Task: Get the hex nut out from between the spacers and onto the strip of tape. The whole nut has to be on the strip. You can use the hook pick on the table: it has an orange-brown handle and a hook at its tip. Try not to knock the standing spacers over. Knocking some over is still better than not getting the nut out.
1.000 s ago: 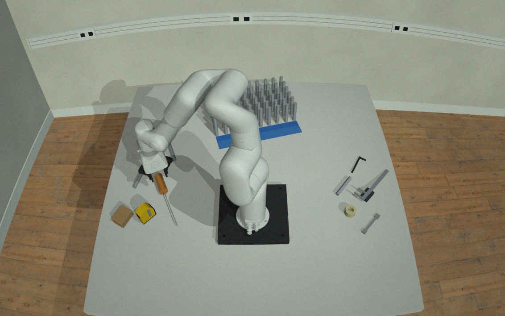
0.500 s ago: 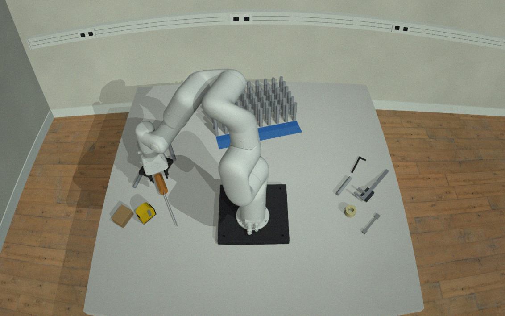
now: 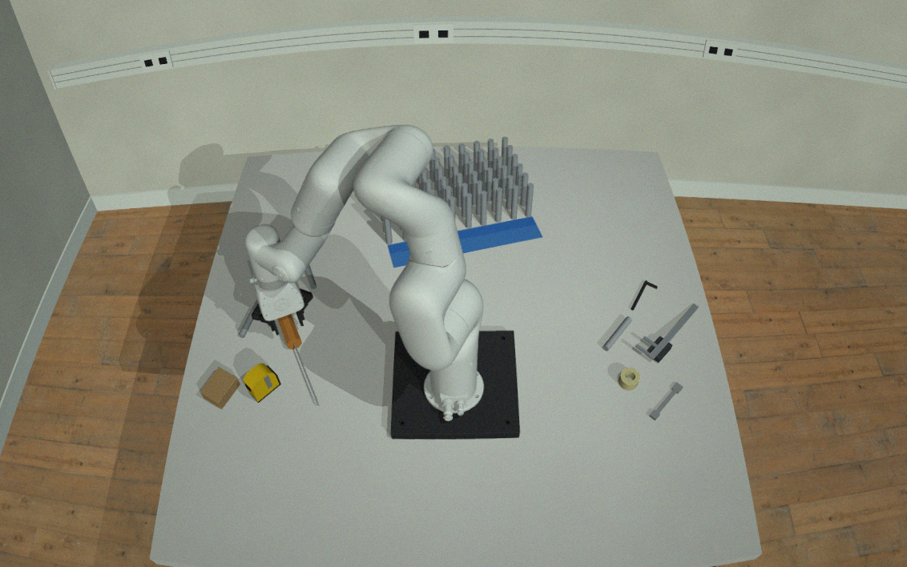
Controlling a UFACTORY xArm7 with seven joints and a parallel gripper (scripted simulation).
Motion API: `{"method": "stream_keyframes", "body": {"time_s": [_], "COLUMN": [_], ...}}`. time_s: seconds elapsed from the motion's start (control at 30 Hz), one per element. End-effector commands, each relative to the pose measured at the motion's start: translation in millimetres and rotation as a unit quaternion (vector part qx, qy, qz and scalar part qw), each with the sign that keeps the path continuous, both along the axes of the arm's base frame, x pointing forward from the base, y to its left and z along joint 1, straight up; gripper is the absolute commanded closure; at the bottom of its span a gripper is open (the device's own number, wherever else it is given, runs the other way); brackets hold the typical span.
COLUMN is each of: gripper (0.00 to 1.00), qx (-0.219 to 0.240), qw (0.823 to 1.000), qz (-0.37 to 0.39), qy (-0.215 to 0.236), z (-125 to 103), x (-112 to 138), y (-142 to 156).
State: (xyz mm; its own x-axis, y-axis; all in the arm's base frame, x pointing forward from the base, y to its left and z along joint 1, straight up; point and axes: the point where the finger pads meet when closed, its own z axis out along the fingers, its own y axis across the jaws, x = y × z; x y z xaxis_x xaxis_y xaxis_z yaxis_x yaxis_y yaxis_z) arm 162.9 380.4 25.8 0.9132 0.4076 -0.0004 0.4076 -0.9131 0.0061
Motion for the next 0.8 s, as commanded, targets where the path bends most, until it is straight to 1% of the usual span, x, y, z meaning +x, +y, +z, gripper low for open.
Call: {"method": "stream_keyframes", "body": {"time_s": [0.0, 0.2, 0.77], "gripper": [0.35, 0.35, 0.35], "qx": [0.002, 0.002, 0.002], "qw": [1.000, 1.000, 1.000], "qz": [0.000, 0.000, 0.000], "qy": [-0.001, -0.001, -0.001], "z": [-9, -18, -28], "x": [1, 1, 1], "y": [2, 2, 2]}}
